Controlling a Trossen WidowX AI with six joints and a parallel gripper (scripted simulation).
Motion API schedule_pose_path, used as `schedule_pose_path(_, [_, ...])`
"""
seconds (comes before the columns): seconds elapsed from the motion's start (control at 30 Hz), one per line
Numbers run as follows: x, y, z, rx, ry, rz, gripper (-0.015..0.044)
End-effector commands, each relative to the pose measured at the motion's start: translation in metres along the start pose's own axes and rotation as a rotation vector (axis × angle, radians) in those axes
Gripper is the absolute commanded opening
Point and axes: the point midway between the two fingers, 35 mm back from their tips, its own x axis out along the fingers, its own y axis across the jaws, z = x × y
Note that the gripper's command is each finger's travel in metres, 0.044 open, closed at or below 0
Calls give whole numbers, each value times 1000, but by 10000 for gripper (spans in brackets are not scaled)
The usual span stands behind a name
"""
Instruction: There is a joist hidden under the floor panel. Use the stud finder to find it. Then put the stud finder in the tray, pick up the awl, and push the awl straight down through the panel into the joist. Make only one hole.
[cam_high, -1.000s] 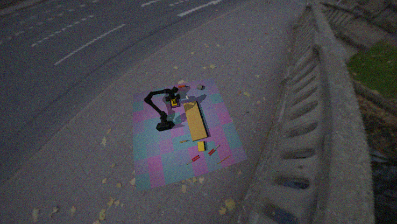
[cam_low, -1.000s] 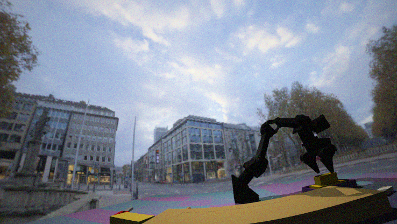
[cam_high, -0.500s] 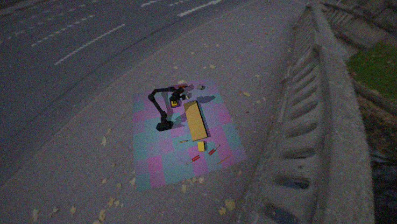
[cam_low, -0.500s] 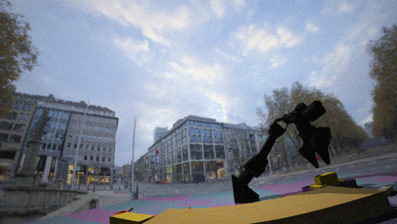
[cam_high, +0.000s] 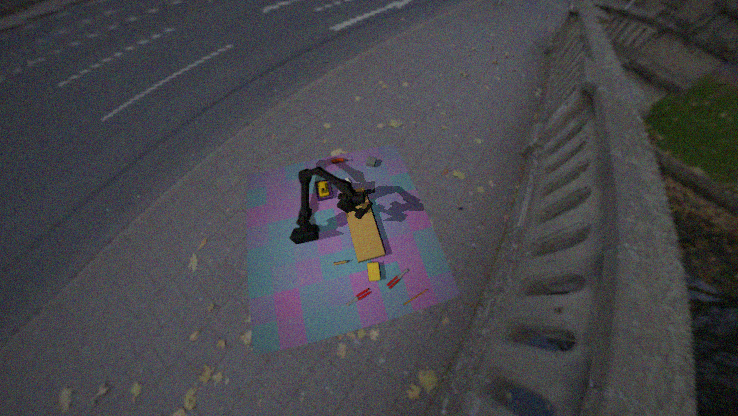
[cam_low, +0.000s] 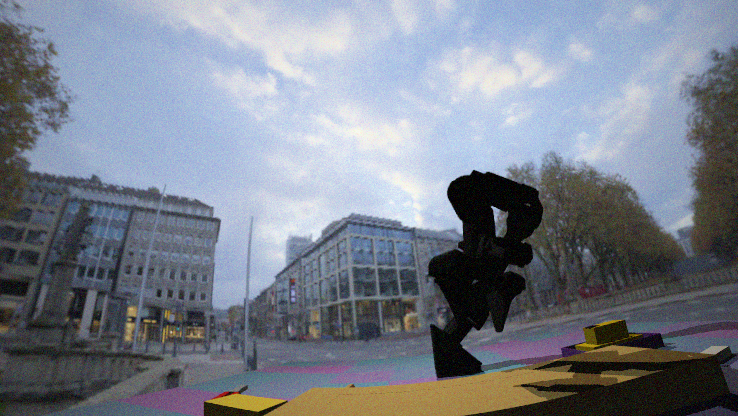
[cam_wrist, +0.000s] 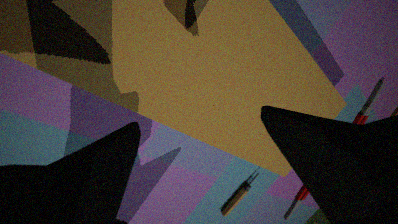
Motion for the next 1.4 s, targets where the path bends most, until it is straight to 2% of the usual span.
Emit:
schedule_pose_path(0.0, [8, -31, -44, 164, 42, 10, 440])
schedule_pose_path(0.13, [15, -56, -90, 282, 77, 22, 440])
schedule_pose_path(0.3, [32, -79, -177, 471, 126, 72, 440])
schedule_pose_path(0.57, [74, -62, -302, 727, 146, 218, 440])
schedule_pose_path(1.37, [92, -63, -308, 744, 144, 233, 440])
